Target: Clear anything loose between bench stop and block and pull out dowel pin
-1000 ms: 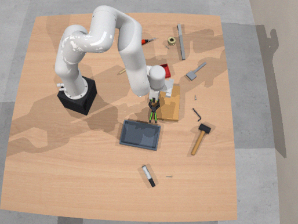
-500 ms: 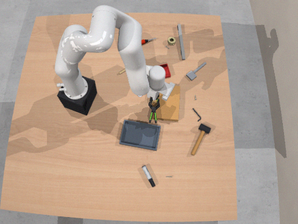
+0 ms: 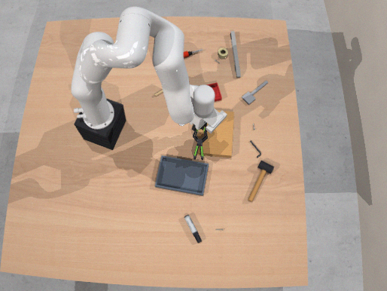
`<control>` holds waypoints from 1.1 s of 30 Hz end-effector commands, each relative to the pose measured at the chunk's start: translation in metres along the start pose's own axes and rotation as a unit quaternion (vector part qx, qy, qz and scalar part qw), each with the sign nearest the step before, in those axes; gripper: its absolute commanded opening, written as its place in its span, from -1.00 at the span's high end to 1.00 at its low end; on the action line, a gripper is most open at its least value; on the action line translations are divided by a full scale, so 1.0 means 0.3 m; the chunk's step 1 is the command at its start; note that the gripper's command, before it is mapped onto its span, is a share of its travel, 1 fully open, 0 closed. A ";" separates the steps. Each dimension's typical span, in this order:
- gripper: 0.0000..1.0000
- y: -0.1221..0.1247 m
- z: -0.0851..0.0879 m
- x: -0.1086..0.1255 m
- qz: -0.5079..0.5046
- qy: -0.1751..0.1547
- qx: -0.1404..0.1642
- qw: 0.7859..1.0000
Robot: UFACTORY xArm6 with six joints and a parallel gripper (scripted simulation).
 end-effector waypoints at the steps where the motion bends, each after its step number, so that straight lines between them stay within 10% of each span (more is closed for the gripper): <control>1: 1.00 -0.007 0.005 0.000 0.017 0.009 0.008 1.000; 33: 1.00 -0.007 0.007 0.000 0.314 0.007 0.010 0.949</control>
Point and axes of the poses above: the point where the finger pads meet when closed, its own z axis back along the fingers, its own y axis across the jaws, x = y × z, the point moved 8 cm from there along z, back along the fingers, and after that the axes turned 6 degrees about z, right-handed, at the moved point
